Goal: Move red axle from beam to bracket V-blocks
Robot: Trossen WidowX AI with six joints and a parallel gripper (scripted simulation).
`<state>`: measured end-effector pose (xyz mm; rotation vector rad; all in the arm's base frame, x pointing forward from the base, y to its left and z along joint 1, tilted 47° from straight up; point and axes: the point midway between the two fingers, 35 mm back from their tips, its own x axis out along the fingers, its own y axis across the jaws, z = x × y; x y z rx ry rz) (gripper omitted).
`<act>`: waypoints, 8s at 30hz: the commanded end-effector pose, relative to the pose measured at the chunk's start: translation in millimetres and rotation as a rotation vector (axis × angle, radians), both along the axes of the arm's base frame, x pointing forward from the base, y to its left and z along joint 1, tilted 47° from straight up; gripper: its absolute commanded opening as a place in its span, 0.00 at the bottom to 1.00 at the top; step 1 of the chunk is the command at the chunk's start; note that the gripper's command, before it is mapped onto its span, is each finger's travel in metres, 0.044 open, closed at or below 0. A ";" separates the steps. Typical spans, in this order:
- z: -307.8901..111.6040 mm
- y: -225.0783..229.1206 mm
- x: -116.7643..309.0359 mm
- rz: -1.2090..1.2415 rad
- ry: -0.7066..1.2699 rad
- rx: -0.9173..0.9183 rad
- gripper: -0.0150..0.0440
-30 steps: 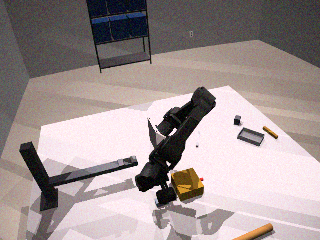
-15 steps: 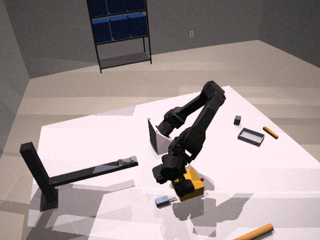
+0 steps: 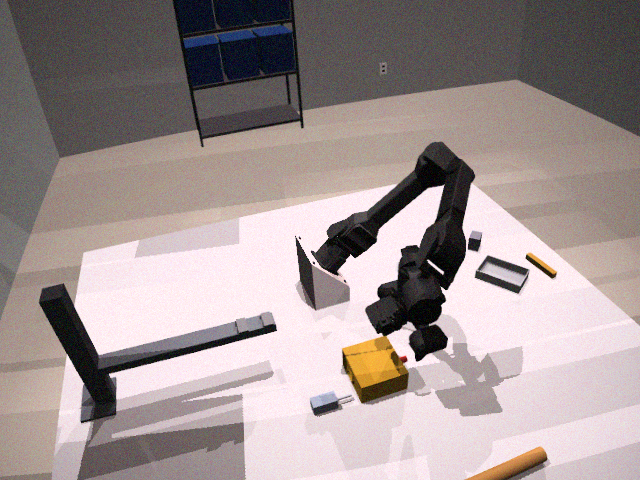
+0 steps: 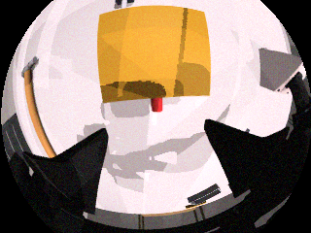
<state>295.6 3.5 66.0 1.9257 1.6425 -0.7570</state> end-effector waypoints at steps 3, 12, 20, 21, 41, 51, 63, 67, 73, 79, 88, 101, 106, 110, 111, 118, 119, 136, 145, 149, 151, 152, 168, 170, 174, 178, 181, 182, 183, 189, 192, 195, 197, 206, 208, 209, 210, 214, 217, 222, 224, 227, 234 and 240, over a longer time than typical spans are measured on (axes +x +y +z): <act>-1.5 7.2 -2.5 -0.003 0.007 0.010 1.00; -11.8 17.6 0.0 -0.003 0.007 0.009 1.00; -20.7 27.2 1.5 -0.003 0.007 0.010 1.00; -21.8 28.4 1.6 -0.003 0.007 0.010 1.00; -32.0 39.7 3.6 0.000 0.001 0.005 0.96; -32.0 39.7 3.6 0.000 0.001 0.005 0.51; -32.0 39.7 3.6 0.000 0.001 0.005 0.25; -30.9 40.7 4.0 0.000 0.002 0.005 0.25; -25.0 46.1 6.0 0.000 0.002 0.004 0.25; -18.2 52.2 7.9 0.000 0.003 0.004 0.25; -8.0 61.7 10.1 -0.001 0.003 0.004 0.25; 6.9 75.8 12.0 -0.002 0.004 0.007 0.25; 12.6 81.3 12.3 -0.002 0.004 0.008 0.25; 17.1 85.8 12.4 -0.002 0.004 0.010 0.25; 18.3 86.9 12.4 -0.002 0.004 0.010 0.25; 26.2 94.9 12.3 -0.002 0.005 0.013 0.25; 27.3 96.0 12.3 -0.002 0.005 0.014 0.25; 27.0 107.7 13.9 -0.002 0.005 0.017 0.25; 27.4 108.5 15.8 0.000 0.000 0.016 0.39; 27.4 108.5 15.8 0.000 0.000 0.016 0.57; 27.4 108.5 15.8 0.000 0.000 0.016 0.65; 27.4 108.5 15.8 0.000 0.000 0.016 0.70; 47.0 87.2 12.6 -0.002 0.005 0.016 1.00; 49.5 84.5 12.1 -0.002 0.005 0.016 1.00; 54.4 79.1 11.3 -0.002 0.005 0.015 1.00; 59.4 73.8 10.4 -0.002 0.006 0.015 1.00; 63.1 69.7 9.8 -0.002 0.006 0.015 1.00; 61.2 67.6 9.7 -0.002 0.006 0.014 1.00; 58.2 63.9 9.6 -0.002 0.005 0.013 1.00; 31.5 31.6 4.4 0.001 0.004 0.012 1.00; 31.3 31.8 4.5 0.001 0.004 0.012 1.00; 29.6 33.4 5.0 0.001 0.004 0.011 1.00; 27.5 35.3 5.6 0.001 0.004 0.011 1.00; 17.1 45.6 8.4 0.000 0.004 0.009 1.00; 14.8 47.9 8.9 0.000 0.004 0.009 1.00; 13.7 49.1 9.1 0.000 0.004 0.009 1.00; 12.5 50.2 9.4 0.000 0.004 0.009 1.00; 8.1 55.0 10.2 0.000 0.003 0.009 1.00; 4.8 58.6 10.7 0.000 0.003 0.010 1.00; -0.5 64.7 11.4 0.000 0.003 0.011 1.00; -2.6 67.1 11.6 0.000 0.003 0.011 1.00; -5.7 70.8 11.8 0.000 0.003 0.012 1.00; -12.6 79.2 12.0 0.001 0.003 0.015 1.00; -13.2 80.0 12.0 0.001 0.003 0.015 1.00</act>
